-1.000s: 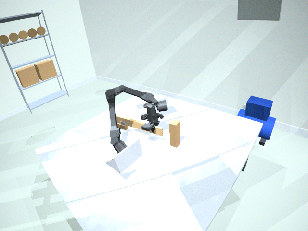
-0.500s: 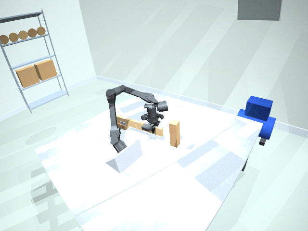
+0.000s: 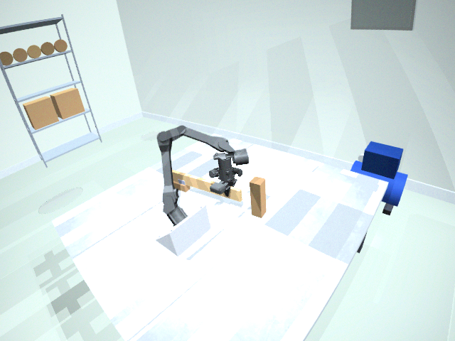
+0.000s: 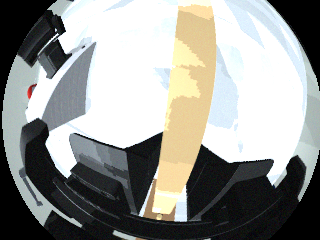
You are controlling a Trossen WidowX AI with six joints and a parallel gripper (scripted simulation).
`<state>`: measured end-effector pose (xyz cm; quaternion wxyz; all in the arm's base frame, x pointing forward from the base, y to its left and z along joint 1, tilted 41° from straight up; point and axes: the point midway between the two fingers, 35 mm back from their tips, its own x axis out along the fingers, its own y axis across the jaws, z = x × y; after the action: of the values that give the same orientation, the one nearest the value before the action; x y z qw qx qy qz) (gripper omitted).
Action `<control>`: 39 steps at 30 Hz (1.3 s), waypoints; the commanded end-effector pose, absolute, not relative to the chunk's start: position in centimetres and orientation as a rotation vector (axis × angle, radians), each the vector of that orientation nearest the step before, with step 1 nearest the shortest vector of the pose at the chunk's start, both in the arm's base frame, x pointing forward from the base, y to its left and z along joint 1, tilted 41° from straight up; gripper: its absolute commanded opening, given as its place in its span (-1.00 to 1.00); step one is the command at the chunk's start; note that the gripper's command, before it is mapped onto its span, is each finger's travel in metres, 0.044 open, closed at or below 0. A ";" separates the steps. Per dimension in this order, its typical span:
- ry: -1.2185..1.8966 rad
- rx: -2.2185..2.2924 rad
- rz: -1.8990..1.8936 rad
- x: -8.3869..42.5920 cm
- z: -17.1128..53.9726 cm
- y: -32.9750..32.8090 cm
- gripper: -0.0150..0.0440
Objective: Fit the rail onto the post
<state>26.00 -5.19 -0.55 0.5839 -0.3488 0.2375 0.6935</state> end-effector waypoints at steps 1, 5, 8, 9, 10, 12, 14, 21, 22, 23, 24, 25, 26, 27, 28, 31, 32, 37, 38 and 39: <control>0.552 -0.827 1.610 26.3 -0.5 -5.7 -0.49; 0.552 -0.827 1.610 26.4 -0.5 -5.8 -0.49; 0.552 -0.827 1.610 26.4 -0.5 -5.9 -0.49; 0.552 -0.827 1.610 26.4 -0.5 -5.9 -0.49; 0.552 -0.827 1.610 26.4 -0.5 -5.9 -0.49; 0.552 -0.827 1.610 26.4 -0.5 -6.0 -0.49; 0.552 -0.827 1.610 26.5 -0.6 -6.0 -0.49; 0.552 -0.827 1.610 26.5 -0.8 -6.1 -0.49; 0.552 -0.827 1.610 26.5 -0.8 -6.1 -0.49; 0.552 -0.827 1.610 26.6 -0.8 -6.1 -0.49; 0.552 -0.827 1.610 26.6 -0.9 -6.2 -0.49; 0.552 -0.827 1.610 26.6 -0.9 -6.2 -0.49; 0.552 -0.827 1.610 26.6 -0.9 -6.2 -0.49; 0.552 -0.827 1.610 26.6 -0.9 -6.2 -0.49; 0.552 -0.827 1.610 26.6 -1.0 -6.2 -0.49; 0.552 -0.827 1.610 26.6 -1.0 -6.3 -0.49; 0.552 -0.827 1.610 26.6 -1.0 -6.3 -0.49; 0.552 -0.827 1.610 26.6 -1.1 -6.4 -0.49; 0.552 -0.828 1.610 26.6 -1.1 -6.5 -0.49; 0.552 -0.828 1.610 26.6 -1.1 -6.5 -0.49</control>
<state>26.38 -6.01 -1.18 0.5833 -0.3494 0.2366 0.6941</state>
